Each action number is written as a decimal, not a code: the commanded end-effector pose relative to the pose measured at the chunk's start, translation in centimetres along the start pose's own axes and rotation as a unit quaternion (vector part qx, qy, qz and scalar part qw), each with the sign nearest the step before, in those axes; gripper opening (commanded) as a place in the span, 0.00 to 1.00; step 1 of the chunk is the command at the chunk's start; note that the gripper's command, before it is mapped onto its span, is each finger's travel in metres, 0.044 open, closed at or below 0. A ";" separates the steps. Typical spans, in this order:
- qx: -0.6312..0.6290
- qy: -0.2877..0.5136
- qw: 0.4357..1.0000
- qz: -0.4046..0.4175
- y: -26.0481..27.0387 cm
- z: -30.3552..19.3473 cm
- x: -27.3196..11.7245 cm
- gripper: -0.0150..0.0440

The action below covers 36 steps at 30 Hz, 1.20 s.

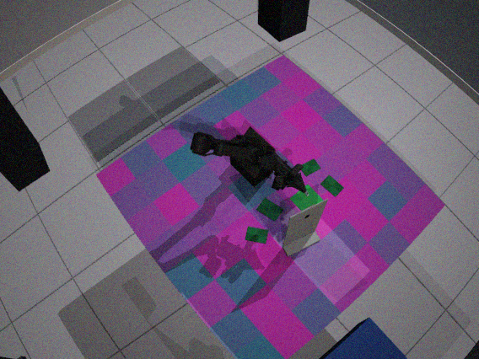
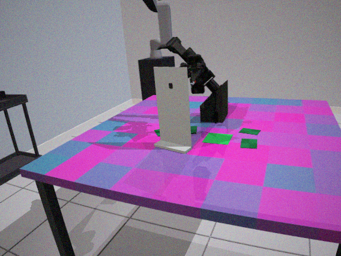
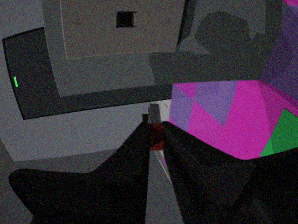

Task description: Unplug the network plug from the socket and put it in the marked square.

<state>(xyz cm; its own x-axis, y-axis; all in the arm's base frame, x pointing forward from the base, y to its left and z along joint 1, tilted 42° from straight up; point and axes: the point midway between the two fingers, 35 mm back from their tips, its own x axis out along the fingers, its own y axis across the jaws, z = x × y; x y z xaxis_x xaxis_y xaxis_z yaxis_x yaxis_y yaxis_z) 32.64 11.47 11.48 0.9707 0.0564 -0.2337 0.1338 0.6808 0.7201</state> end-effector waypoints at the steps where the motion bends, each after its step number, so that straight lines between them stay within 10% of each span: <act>1: 0.003 0.006 1.000 -0.025 -0.8 -0.7 0.7 0.25; 36: -0.018 0.047 0.966 -0.253 -11.6 -7.1 3.7 0.25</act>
<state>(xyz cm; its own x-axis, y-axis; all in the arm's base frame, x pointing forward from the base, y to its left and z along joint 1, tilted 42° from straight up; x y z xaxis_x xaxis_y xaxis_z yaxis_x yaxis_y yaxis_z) 33.17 9.20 -1.60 0.7776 -0.2010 -0.5957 0.5518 0.6724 0.4934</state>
